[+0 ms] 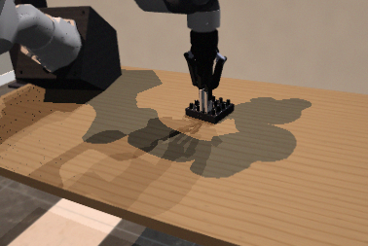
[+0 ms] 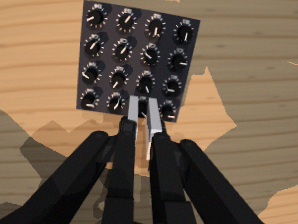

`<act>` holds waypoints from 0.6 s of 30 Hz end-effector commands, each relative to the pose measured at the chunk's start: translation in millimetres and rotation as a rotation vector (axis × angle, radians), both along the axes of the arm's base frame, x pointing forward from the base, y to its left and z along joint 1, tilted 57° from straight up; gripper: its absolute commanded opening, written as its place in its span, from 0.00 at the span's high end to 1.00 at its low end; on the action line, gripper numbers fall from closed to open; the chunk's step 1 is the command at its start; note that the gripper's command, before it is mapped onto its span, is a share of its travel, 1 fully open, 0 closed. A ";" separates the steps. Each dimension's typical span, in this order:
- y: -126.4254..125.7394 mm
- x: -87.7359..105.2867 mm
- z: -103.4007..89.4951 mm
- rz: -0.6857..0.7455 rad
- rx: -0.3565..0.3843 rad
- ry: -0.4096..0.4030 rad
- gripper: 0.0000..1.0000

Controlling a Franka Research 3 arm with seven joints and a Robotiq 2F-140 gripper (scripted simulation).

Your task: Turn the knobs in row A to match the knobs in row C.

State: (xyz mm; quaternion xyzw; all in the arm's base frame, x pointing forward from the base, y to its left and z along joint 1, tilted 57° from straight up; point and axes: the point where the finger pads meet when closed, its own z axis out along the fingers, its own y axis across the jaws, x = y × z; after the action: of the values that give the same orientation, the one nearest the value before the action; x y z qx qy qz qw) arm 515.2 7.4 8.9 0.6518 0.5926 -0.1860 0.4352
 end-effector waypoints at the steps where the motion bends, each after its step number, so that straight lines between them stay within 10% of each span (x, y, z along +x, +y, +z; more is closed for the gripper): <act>1: -0.7 1.8 0.0 -0.015 0.008 -0.024 0.95; 18: -0.7 1.8 0.0 -0.115 0.058 -0.167 0.95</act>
State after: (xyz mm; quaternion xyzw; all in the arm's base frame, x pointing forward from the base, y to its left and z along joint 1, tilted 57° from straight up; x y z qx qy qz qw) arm 515.3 7.4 8.9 0.6863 0.5523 -0.1598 0.4454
